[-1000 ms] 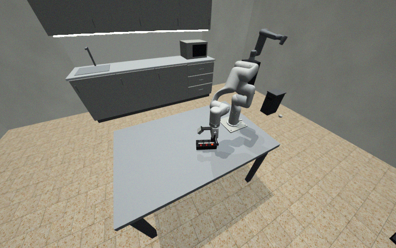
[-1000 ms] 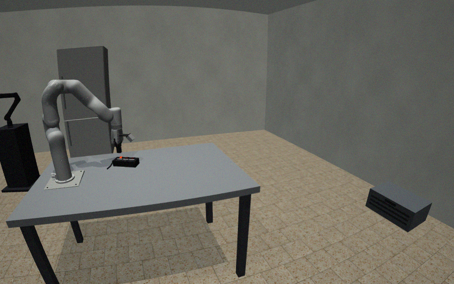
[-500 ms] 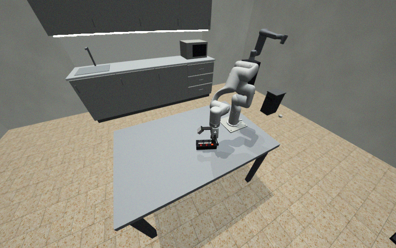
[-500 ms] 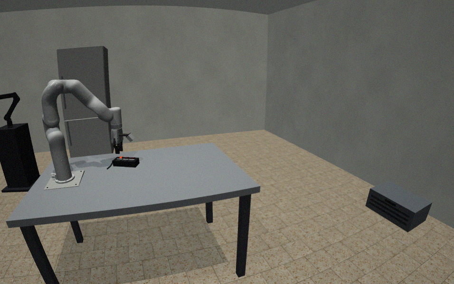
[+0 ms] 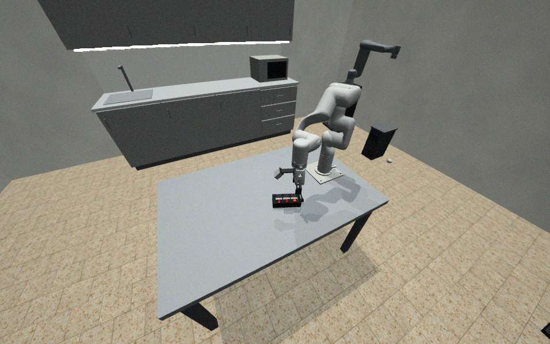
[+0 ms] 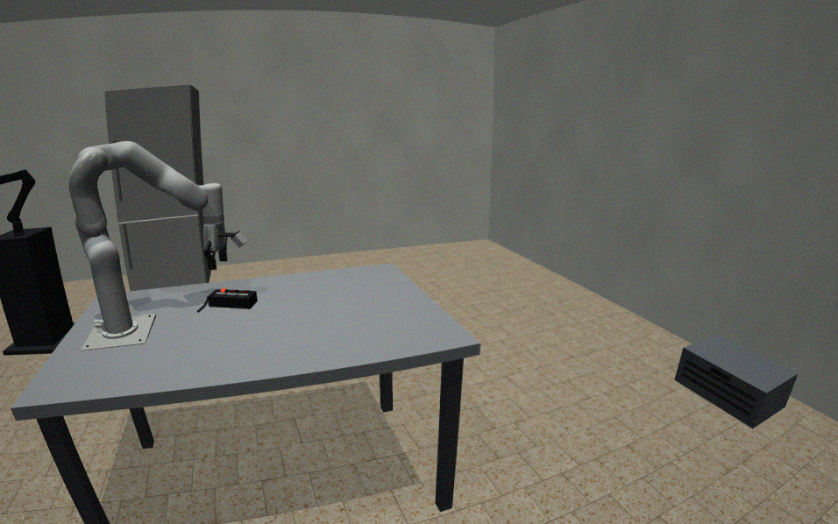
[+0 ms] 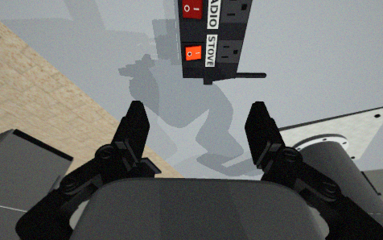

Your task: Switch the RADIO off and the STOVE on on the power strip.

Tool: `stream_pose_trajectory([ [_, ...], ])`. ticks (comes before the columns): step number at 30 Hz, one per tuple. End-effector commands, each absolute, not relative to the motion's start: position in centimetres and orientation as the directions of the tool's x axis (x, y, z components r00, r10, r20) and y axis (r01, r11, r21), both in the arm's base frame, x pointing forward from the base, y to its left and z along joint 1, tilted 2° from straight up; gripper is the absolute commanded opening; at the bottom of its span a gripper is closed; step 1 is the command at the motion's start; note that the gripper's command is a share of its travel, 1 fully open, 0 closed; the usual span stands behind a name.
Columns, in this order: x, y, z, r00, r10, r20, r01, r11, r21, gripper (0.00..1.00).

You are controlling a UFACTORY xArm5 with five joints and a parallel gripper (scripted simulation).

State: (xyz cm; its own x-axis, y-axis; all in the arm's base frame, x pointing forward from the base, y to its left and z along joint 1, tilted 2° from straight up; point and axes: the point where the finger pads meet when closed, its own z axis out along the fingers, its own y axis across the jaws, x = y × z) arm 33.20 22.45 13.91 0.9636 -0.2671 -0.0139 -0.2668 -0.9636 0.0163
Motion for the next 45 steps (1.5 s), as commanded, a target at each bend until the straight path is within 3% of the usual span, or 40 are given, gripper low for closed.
stream_pose_trajectory([
  [1,33.3,22.6,16.5,0.964,-0.267,-0.012,-0.267,-0.964,0.014,1.0],
  [8,33.3,22.6,18.5,0.964,-0.267,-0.012,-0.267,-0.964,0.014,1.0],
  [45,33.3,22.7,18.6,0.964,-0.267,-0.012,-0.267,-0.964,0.014,1.0],
])
